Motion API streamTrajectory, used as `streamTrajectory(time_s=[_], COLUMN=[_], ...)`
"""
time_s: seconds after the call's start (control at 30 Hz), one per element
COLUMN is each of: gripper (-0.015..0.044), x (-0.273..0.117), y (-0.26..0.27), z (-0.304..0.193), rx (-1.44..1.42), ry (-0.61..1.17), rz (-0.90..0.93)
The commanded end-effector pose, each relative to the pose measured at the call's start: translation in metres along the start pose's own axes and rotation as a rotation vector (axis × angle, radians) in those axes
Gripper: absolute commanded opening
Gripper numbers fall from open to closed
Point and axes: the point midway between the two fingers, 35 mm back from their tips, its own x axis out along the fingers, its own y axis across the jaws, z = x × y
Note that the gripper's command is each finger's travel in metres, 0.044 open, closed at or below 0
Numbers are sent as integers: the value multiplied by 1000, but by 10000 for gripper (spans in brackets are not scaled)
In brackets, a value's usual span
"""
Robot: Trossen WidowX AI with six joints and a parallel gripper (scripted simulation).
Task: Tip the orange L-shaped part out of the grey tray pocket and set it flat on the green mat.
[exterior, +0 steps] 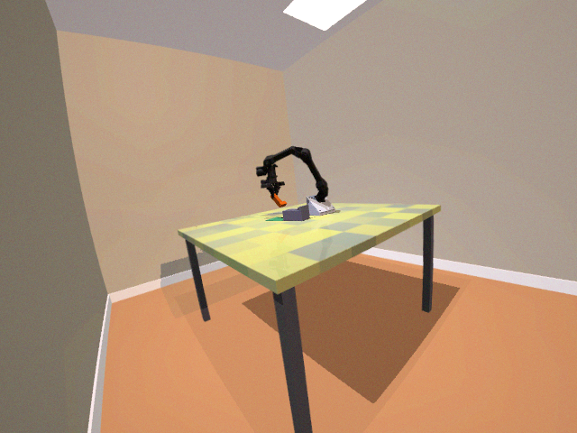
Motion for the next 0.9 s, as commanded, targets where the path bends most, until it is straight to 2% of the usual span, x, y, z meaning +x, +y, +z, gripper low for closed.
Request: streamTrajectory(time_s=[0.0, 0.87], gripper=[0, 0], x=[-3, 32], y=[-1, -1], z=[8, 8], rx=[-3, -4], ry=[-7, -7], rz=[-1, -1])
